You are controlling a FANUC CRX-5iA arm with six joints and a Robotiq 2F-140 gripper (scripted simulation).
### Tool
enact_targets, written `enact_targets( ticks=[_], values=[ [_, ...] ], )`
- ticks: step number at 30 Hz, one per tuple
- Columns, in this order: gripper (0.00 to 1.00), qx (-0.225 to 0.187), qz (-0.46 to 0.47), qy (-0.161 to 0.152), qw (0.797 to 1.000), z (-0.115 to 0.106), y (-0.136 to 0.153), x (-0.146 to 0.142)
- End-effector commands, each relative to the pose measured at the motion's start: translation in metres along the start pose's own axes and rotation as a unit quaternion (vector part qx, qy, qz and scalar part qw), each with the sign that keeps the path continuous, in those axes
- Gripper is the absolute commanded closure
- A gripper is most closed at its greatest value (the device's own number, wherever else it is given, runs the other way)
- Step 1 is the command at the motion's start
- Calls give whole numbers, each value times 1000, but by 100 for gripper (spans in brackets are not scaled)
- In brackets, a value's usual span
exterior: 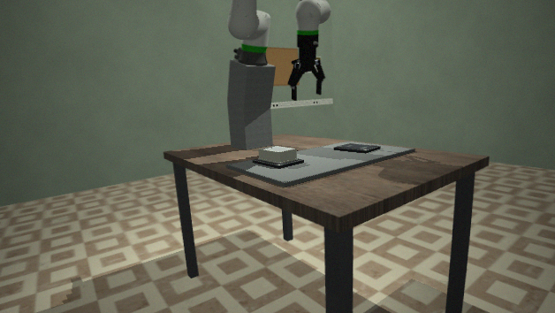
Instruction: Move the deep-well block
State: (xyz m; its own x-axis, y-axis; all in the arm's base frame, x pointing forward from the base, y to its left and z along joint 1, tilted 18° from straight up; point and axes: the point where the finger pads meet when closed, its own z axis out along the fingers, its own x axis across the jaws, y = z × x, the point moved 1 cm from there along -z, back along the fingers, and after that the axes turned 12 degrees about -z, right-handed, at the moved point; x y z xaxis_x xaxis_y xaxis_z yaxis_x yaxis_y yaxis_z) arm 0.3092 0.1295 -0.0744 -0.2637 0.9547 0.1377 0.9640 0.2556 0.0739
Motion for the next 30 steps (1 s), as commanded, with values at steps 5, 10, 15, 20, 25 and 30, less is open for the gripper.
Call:
enact_targets(
  ticks=[5, 10, 15, 20, 25, 30],
  values=[
    [0, -8, -120, 9, 993, 2, 18, -14],
    [0, -14, -186, 5, 983, 4, 30, -25],
    [0, -22, -266, 0, 964, 5, 41, -36],
    [0, -28, -345, -8, 938, 7, 51, -47],
    [0, -31, -391, -13, 920, 8, 60, -59],
    [0, -35, -466, -22, 884, 10, 69, -72]
  ],
)
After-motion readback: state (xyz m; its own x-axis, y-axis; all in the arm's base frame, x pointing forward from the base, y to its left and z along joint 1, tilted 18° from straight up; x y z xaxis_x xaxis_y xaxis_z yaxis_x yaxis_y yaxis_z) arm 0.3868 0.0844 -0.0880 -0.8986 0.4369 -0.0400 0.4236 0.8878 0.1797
